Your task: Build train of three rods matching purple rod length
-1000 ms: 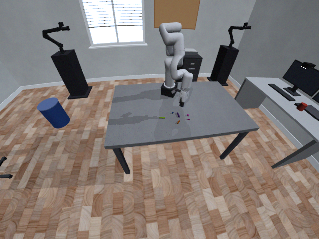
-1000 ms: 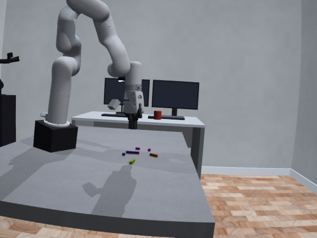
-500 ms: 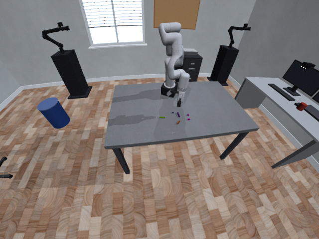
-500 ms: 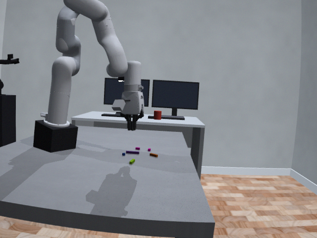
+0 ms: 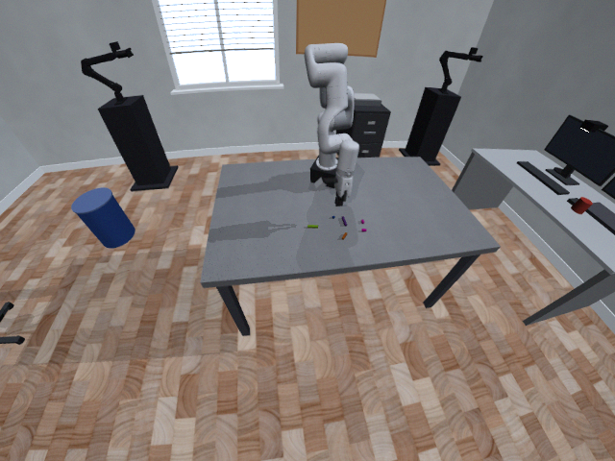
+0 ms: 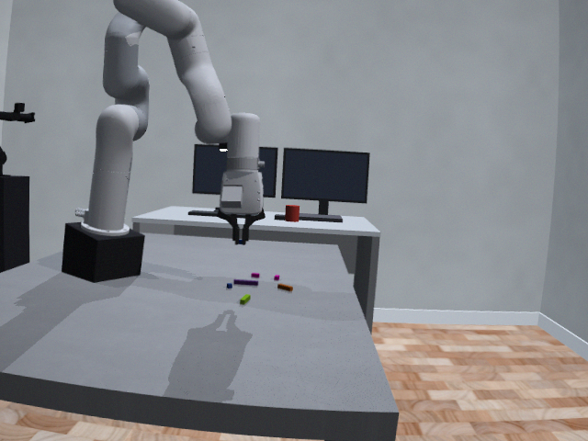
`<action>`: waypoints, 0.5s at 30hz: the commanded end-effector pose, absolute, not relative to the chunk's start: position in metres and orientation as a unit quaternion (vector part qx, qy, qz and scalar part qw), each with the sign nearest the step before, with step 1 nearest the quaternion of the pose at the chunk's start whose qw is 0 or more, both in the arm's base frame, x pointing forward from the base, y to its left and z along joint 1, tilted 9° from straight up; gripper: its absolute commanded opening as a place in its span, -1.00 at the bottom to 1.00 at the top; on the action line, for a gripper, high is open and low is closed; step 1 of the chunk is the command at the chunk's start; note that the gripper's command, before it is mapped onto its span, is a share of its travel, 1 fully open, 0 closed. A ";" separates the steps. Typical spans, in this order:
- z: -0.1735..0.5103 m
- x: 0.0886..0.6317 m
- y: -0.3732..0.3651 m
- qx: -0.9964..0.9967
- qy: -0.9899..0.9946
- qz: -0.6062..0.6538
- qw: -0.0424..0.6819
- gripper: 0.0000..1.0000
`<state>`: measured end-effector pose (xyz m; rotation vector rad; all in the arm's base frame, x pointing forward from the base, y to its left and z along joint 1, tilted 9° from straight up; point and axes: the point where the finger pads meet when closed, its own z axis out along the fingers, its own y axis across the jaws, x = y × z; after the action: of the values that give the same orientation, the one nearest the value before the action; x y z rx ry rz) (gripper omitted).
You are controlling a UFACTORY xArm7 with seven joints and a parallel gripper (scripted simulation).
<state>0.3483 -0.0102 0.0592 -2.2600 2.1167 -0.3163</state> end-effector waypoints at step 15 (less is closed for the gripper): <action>0.056 0.341 -0.039 -0.866 0.493 -0.082 -0.001 -0.92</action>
<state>0.3411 -0.0343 0.0554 -2.6654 1.6642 -0.2994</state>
